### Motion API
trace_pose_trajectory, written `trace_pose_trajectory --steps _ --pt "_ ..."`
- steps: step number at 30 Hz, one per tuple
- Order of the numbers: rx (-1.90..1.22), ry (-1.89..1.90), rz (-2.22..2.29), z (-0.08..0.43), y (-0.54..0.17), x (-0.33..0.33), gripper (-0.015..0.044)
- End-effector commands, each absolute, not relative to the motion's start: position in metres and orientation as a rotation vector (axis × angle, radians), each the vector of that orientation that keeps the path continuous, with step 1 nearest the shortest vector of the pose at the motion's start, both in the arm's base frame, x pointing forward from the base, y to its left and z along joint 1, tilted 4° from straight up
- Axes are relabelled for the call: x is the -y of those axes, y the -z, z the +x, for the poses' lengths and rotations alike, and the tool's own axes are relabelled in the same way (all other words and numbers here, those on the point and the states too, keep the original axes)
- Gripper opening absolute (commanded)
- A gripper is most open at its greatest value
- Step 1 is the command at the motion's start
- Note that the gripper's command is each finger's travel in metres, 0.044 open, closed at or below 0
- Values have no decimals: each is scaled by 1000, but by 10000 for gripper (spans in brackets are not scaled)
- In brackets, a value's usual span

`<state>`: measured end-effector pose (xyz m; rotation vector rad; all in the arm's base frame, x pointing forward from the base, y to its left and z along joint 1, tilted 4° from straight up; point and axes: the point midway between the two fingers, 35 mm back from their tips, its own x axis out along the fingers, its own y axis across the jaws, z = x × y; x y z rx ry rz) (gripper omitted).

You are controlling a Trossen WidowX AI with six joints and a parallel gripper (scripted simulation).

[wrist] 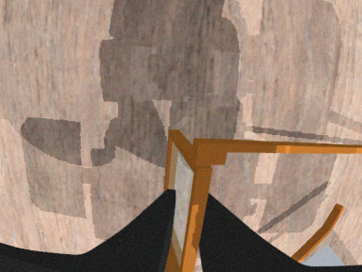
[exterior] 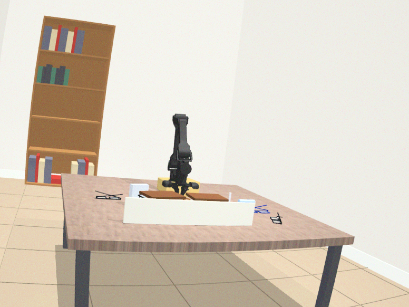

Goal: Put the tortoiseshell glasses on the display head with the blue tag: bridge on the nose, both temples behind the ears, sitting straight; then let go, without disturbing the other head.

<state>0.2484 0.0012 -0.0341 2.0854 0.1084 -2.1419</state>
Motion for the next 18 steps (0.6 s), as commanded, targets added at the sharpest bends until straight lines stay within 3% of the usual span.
trace_pose_trajectory --steps 1,5,18 --pt "-108 2142 2086 248 34 -1 27" --pt "-108 2142 2086 248 34 -1 0" --pt "-106 2141 2086 255 -9 -4 0"
